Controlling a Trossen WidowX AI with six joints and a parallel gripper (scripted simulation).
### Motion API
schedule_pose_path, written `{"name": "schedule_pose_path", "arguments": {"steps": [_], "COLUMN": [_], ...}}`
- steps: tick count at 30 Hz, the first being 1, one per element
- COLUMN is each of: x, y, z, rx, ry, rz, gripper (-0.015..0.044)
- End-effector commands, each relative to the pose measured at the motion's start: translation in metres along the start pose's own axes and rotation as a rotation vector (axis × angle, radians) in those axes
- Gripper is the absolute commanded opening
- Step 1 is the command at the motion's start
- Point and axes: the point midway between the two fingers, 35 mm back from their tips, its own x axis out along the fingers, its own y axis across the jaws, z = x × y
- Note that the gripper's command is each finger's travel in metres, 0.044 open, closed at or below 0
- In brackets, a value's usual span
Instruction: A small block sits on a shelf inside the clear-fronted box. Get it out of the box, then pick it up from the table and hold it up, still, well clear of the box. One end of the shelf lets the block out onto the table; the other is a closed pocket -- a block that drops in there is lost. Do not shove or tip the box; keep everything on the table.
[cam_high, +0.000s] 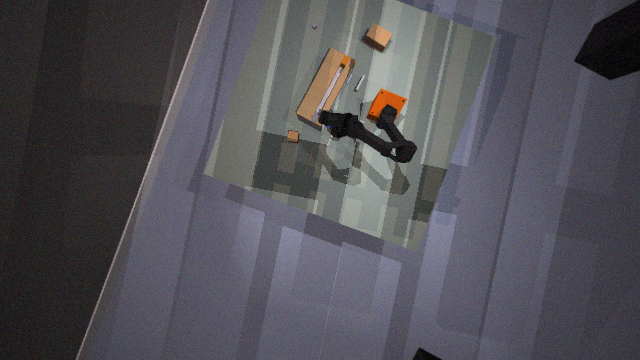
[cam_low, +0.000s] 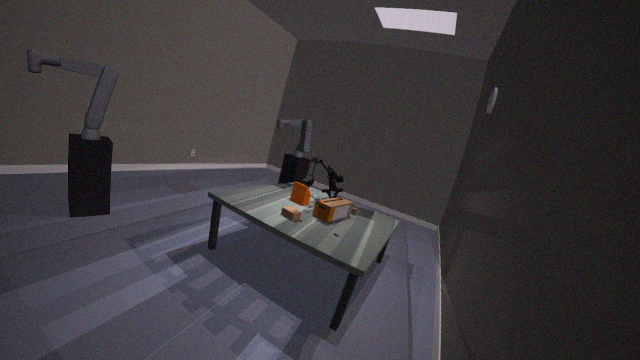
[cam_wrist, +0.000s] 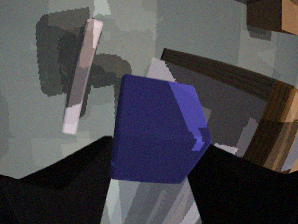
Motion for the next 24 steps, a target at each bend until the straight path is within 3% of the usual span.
{"name": "schedule_pose_path", "arguments": {"steps": [1, 24], "x": [-0.004, -0.020], "y": [-0.001, 0.002], "z": [0.000, -0.010], "rx": [0.144, 1.082], "ry": [-0.010, -0.039], "rz": [0.001, 0.043], "gripper": [0.0000, 0.0000]}}
